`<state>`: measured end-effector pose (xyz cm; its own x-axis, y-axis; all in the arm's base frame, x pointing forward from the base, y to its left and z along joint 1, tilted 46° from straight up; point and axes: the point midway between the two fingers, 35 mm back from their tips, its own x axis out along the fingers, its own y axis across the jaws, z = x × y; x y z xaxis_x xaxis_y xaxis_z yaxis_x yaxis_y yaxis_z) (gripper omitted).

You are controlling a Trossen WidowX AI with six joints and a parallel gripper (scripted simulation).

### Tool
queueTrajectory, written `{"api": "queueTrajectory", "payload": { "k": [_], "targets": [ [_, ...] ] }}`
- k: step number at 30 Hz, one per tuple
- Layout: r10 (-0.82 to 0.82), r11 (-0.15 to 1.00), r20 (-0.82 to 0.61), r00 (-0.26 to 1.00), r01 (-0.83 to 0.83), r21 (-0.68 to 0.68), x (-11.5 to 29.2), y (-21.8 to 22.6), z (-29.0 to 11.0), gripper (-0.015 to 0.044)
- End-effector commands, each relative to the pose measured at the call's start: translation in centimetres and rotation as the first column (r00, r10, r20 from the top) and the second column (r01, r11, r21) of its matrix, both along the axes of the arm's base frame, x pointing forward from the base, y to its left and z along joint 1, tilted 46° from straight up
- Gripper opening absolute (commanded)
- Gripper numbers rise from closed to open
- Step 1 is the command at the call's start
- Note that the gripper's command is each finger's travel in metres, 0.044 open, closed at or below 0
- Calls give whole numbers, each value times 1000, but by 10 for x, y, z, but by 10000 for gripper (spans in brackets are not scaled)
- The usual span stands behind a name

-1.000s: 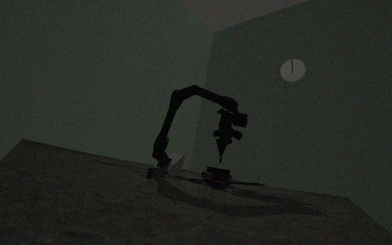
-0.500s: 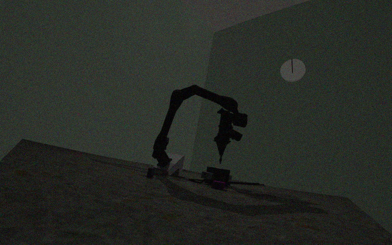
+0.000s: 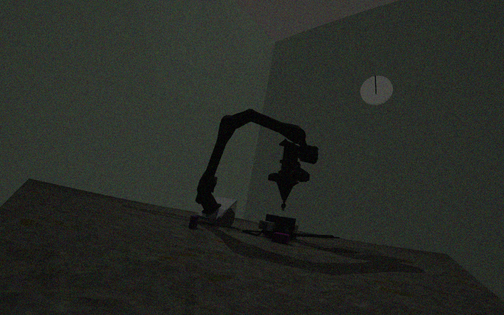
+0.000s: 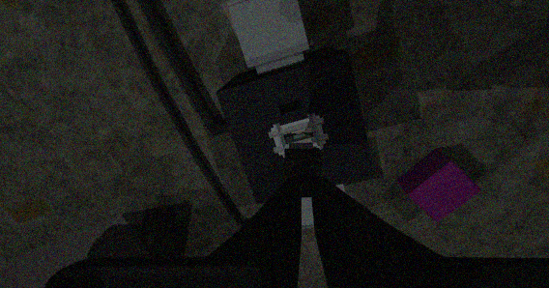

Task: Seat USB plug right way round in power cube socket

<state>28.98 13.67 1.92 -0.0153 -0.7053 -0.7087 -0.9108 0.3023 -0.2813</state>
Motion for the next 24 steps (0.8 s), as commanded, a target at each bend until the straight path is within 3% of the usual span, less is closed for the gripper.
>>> {"api": "queueTrajectory", "payload": {
  "k": [1,9,24],
  "targets": [
    [63,998,-63,996,-63,5,0,0,0,0],
    [197,980,-195,961,-196,25,0,0,0,0],
    [198,980,-195,961,-197,24,0,0,0,0]
  ]
}}
